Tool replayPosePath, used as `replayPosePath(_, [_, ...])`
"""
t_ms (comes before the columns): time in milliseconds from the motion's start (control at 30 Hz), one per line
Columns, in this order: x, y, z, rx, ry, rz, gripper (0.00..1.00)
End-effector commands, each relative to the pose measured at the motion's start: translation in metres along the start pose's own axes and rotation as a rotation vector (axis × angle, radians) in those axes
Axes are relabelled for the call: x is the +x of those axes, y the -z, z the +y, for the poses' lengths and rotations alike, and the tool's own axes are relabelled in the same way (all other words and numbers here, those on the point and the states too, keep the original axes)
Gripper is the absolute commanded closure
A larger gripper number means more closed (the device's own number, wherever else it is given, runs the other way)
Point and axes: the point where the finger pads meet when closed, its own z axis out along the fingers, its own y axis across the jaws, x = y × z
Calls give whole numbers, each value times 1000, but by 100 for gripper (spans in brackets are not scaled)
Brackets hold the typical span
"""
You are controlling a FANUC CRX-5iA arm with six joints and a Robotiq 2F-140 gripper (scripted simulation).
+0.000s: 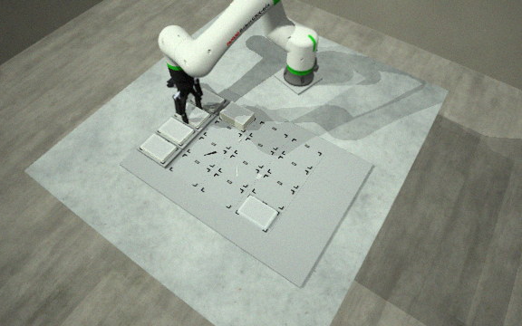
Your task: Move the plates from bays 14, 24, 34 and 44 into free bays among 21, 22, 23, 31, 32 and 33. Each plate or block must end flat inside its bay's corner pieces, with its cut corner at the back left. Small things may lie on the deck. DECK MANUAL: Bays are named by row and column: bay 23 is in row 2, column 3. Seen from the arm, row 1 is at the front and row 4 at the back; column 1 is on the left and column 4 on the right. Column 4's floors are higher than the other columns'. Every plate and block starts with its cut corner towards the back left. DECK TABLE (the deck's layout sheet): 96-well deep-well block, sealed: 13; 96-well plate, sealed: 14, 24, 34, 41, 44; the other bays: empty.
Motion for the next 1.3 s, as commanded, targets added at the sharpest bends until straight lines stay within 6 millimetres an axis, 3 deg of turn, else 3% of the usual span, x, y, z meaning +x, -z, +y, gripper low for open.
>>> replayPosePath(0, [0,1,-1,2,0,1,41])
replayPosePath(1133, [0,1,-1,2,0,1,43])
replayPosePath(1167, [0,1,-1,2,0,1,90])
replayPosePath(1267, [0,1,-1,2,0,1,90])
